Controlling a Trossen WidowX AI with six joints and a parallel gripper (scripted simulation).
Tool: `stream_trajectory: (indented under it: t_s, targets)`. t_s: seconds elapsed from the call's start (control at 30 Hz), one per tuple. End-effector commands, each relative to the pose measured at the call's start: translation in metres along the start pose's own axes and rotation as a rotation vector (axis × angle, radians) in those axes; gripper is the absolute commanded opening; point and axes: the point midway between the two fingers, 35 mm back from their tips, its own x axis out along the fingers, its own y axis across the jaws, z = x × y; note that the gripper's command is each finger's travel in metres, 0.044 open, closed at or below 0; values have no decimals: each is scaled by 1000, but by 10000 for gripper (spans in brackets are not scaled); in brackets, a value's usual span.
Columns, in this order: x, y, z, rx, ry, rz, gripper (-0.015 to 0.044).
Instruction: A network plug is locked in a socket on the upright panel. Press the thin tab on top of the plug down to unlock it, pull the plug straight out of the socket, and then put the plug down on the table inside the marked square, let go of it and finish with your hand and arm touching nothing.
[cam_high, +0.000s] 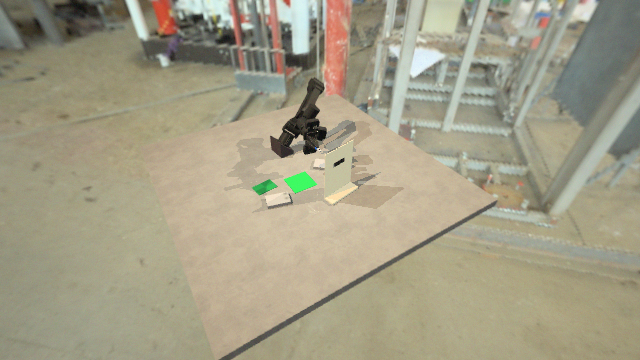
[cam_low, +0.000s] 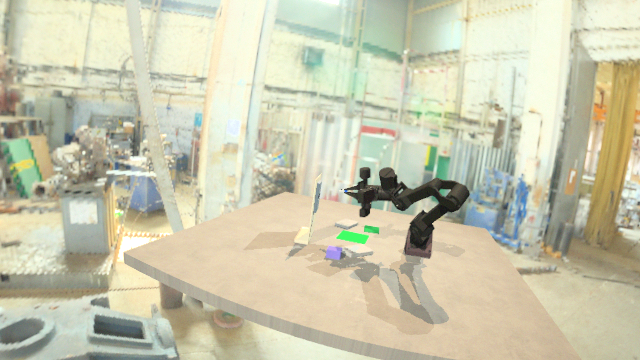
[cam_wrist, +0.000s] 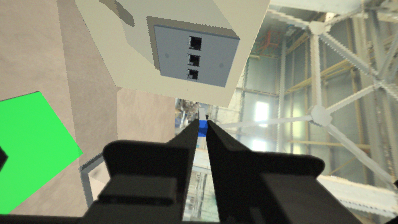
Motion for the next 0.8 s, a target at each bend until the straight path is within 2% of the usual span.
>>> stream_trajectory:
  t_s: [0.0, 0.77]
  targets:
    - [6, 9, -10, -22, 27, 80, 0]
    - [8, 73, -61, -32, 85, 556, 0]
